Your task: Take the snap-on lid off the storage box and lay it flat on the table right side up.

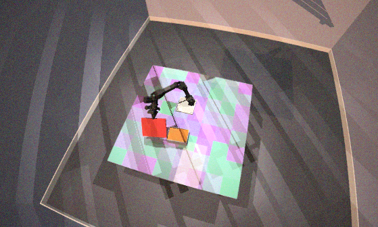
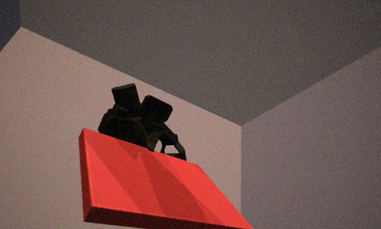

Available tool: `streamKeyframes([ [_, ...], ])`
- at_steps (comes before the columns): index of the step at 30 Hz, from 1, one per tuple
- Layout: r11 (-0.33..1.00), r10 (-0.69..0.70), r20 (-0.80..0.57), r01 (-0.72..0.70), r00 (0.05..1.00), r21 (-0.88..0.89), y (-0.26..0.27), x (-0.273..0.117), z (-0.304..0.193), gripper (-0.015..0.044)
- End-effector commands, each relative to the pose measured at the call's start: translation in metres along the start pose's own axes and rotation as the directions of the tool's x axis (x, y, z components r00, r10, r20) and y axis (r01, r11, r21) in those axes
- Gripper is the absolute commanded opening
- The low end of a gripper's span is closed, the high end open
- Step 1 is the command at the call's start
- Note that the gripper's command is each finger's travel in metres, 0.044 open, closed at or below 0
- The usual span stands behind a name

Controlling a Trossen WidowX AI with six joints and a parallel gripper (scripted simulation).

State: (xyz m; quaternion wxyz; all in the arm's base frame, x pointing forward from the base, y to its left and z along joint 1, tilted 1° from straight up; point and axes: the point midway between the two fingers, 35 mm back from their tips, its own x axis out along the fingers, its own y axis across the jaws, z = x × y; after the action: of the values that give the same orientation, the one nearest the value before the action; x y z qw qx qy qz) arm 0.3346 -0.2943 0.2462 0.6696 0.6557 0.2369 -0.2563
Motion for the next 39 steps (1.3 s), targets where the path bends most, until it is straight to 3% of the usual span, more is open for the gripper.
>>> streamKeyframes([
  [1,1.0,0.014,-0.001,-0.014,1.0,-0.01,0.004,-0.003,0.006,0.0],
  [24,1.0,0.013,0.002,-0.013,1.0,-0.013,0.0,-0.009,0.051,0.0],
  [39,1.0,0.013,0.002,-0.013,1.0,-0.013,-0.012,0.001,0.049,0.0],
])
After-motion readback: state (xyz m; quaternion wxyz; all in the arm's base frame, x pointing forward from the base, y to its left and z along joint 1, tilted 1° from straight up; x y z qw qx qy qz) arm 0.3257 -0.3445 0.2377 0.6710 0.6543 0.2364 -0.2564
